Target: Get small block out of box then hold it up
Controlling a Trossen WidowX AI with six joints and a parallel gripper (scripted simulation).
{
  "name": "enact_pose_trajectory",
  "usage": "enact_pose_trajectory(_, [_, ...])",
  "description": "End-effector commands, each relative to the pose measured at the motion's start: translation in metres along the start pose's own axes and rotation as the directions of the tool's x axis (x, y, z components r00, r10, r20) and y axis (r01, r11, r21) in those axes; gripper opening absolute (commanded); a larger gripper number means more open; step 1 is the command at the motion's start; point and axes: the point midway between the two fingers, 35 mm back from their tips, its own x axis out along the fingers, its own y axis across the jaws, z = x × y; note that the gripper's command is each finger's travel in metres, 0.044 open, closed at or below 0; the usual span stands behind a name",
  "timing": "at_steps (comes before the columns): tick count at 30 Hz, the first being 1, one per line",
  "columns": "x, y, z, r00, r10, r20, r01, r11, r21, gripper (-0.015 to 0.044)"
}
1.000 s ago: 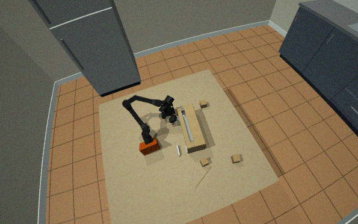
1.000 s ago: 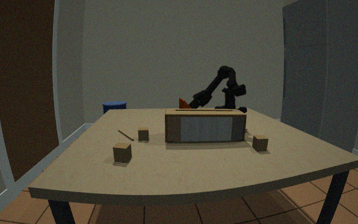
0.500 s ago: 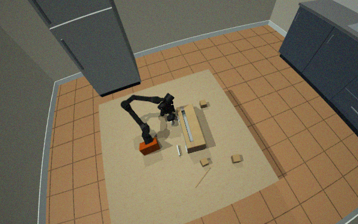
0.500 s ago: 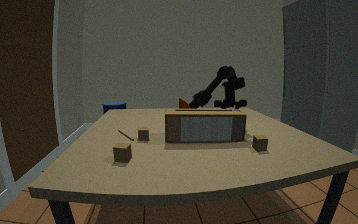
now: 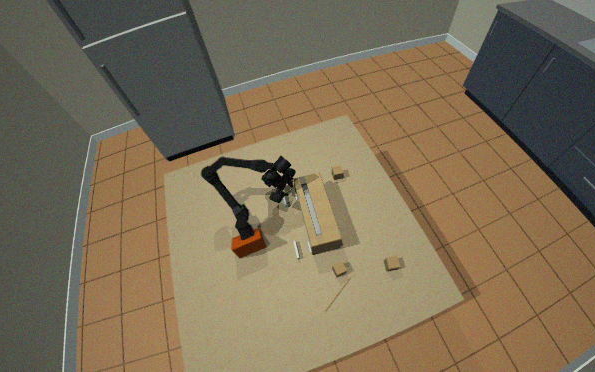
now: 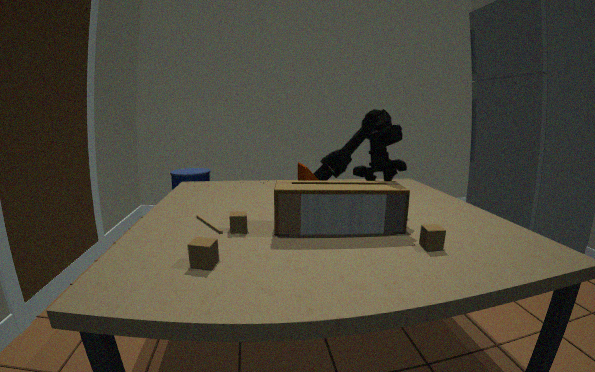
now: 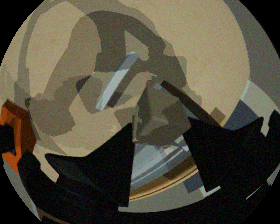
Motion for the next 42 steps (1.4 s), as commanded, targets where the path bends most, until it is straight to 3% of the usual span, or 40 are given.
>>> enact_pose_trajectory(1, [-0.004,0.002,-0.002,1.0,0.002,0.008,-0.003,0.983,0.181,0.0])
enact_pose_trajectory(11, [-0.011,0.008,-0.007,1.0,0.009,0.027,-0.023,0.82,0.571,0.0])
enact_pose_trajectory(23, [-0.02,0.015,-0.011,0.999,0.01,0.052,-0.051,0.434,0.899,0.0])
enact_pose_trajectory(33, [-0.028,0.02,-0.014,0.997,0.005,0.073,-0.073,0.02,0.997,0.0])
enact_pose_trajectory(42, [-0.035,0.023,-0.016,0.996,-0.006,0.092,-0.088,-0.358,0.93,0.0])
